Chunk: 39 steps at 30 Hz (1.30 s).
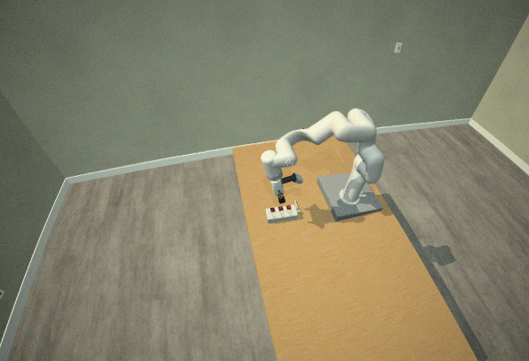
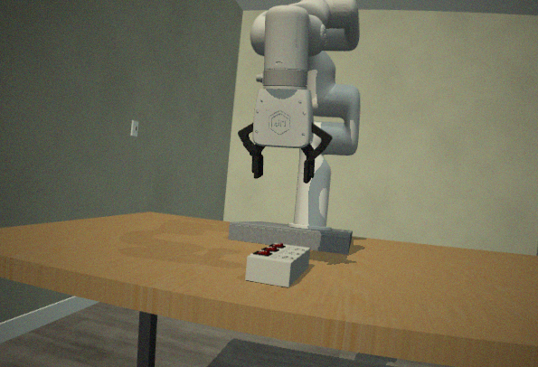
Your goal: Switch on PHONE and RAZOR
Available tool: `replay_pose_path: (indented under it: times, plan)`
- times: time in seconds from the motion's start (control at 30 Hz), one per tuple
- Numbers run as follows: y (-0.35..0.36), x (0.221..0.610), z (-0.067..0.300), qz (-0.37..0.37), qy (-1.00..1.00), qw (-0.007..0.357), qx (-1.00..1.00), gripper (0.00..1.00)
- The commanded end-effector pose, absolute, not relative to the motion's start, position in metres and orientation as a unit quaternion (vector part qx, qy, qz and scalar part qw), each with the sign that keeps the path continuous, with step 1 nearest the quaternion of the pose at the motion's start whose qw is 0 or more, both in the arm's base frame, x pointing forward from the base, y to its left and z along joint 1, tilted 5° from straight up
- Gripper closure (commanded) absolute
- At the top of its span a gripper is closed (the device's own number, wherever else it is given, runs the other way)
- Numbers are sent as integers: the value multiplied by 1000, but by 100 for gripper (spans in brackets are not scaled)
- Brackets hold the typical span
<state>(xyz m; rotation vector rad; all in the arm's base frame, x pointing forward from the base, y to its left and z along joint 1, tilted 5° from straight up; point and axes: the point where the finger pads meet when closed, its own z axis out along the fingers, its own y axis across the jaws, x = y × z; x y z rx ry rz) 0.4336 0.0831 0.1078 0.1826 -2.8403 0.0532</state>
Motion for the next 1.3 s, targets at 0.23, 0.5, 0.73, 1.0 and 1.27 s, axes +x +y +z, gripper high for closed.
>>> replay_pose_path:
  times: [0.23,0.5,0.73,1.0,1.27]
  plan:
    - [65,418,109,2,-995,42,95,0]
    - [65,417,109,2,-995,40,96,0]
    - [65,417,109,2,-995,40,96,0]
    - [68,402,83,3,-996,40,86,0]
    - [73,375,47,5,-997,40,70,0]
